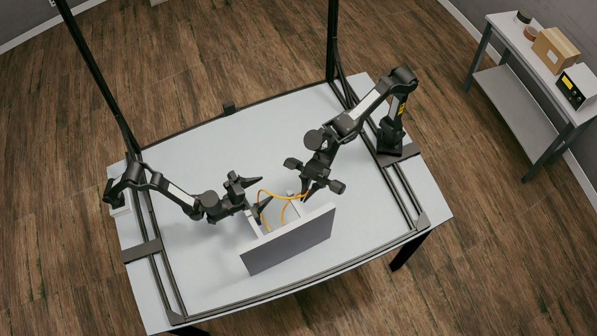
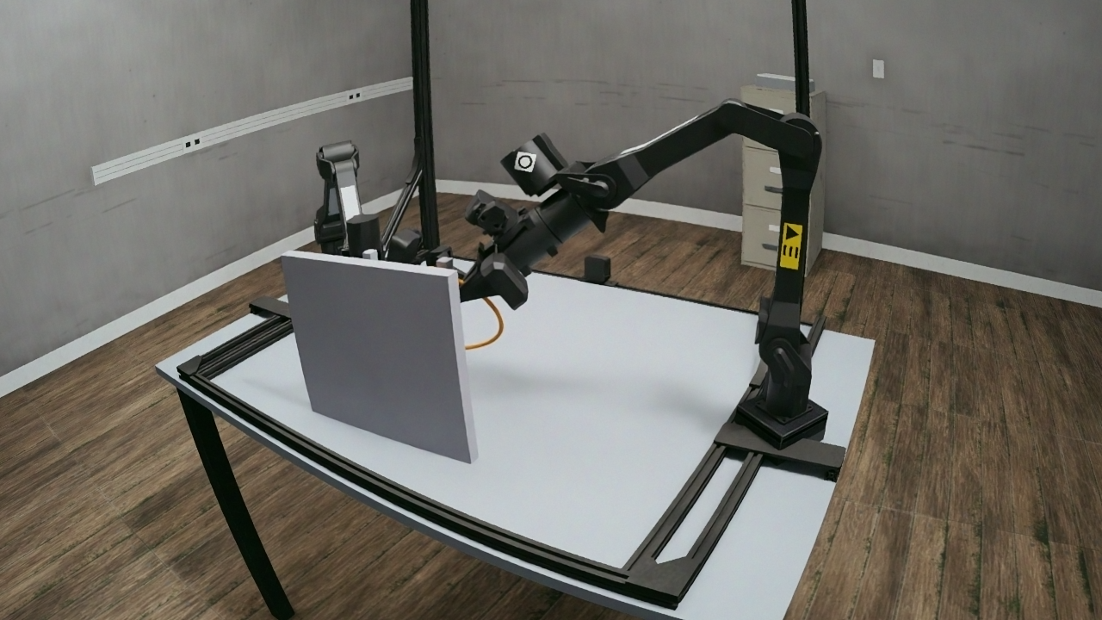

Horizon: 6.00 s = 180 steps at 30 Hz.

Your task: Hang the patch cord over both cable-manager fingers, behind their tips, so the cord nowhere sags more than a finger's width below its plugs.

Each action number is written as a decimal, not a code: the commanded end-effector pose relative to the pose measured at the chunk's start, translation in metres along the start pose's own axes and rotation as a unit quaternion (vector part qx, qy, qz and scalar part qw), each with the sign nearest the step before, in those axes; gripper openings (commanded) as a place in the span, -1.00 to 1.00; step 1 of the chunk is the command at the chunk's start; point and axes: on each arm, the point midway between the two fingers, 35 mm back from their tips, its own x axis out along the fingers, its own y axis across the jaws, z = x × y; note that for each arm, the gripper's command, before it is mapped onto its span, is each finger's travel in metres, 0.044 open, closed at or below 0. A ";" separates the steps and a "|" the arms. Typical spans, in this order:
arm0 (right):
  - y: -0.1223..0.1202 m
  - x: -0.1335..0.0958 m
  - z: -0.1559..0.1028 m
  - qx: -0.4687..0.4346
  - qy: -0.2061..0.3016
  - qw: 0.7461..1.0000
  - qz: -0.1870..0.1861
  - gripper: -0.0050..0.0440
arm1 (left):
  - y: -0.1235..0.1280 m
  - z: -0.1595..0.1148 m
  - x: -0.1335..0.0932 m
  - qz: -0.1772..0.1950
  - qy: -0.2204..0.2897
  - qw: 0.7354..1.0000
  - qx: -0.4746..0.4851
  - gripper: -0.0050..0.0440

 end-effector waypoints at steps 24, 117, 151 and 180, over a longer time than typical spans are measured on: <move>0.000 0.002 0.016 -0.010 -0.012 1.000 0.000 -0.70 | 0.000 0.009 -0.004 -0.003 -0.012 1.000 -0.004 -0.70; -0.034 -0.019 0.011 -0.010 -0.009 1.000 0.000 -0.70 | 0.000 0.009 -0.004 -0.003 -0.012 1.000 -0.004 -0.63; -0.034 -0.018 0.011 -0.009 -0.009 1.000 -0.001 -0.70 | 0.000 0.009 -0.004 -0.003 -0.012 1.000 -0.004 -0.63; -0.033 -0.016 0.017 -0.010 -0.012 1.000 -0.002 -0.70 | 0.000 0.009 -0.004 -0.003 -0.012 1.000 -0.004 -0.63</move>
